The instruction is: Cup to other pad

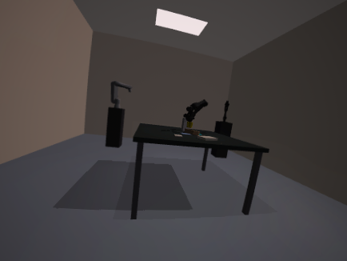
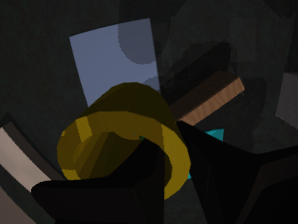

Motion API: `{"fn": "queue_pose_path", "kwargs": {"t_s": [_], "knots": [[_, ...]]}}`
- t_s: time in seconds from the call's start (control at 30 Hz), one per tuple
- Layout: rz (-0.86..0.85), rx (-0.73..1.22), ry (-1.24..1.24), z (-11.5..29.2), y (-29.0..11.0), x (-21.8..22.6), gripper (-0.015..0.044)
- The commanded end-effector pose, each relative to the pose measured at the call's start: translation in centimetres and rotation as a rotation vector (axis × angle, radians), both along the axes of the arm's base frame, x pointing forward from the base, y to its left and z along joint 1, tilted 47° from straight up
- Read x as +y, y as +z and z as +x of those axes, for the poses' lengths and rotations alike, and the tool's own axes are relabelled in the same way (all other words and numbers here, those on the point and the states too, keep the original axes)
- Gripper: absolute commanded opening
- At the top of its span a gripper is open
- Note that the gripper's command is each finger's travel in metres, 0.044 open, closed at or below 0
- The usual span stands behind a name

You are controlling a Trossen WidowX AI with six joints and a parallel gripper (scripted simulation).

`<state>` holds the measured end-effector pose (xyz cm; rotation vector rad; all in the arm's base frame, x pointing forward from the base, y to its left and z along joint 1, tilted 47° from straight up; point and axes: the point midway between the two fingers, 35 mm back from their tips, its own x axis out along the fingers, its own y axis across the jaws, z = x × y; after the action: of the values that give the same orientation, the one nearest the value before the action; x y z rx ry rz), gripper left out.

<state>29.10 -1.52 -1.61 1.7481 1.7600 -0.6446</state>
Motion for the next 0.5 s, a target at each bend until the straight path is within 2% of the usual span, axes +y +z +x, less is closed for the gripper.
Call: {"fn": "queue_pose_path", "kwargs": {"t_s": [0.0, 0.47], "knots": [[0.004, 0.000, -0.001, -0.4, 0.5, 0.5, 0.0000], [0.004, 0.000, -0.001, -1.8, 2.2, 2.0, 0.0000]]}}
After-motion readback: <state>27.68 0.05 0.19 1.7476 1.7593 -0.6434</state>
